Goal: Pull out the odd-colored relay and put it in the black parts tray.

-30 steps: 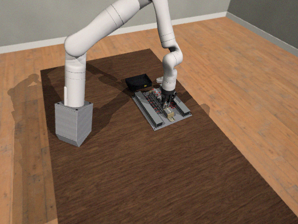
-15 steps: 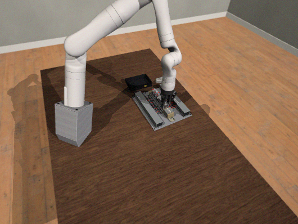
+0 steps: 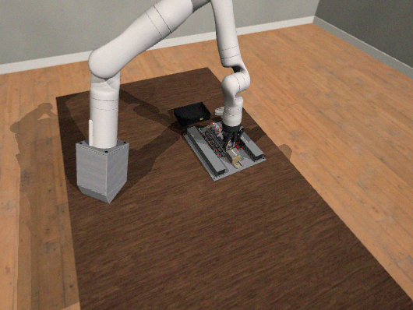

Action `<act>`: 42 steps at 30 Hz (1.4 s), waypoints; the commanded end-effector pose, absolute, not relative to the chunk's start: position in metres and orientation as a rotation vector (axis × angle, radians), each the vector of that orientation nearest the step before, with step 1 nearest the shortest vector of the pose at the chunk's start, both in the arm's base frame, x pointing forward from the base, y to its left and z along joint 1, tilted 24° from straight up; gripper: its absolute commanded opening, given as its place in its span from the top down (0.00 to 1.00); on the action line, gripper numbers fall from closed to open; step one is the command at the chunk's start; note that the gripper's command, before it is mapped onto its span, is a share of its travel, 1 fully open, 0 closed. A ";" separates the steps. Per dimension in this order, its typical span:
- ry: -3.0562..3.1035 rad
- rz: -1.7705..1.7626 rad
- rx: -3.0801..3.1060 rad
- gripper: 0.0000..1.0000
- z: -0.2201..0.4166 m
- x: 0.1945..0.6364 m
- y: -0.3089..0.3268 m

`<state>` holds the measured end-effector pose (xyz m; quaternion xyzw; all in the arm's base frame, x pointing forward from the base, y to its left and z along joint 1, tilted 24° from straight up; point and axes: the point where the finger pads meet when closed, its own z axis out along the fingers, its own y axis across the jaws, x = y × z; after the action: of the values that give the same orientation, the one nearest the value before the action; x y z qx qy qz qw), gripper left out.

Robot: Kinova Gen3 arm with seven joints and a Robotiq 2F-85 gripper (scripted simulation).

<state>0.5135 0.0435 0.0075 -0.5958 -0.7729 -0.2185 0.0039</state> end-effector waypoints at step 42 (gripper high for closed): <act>-2.430 -0.790 -1.895 1.00 0.008 0.512 0.043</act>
<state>0.5117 0.0430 0.0073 -0.5956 -0.7650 -0.2445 -0.0159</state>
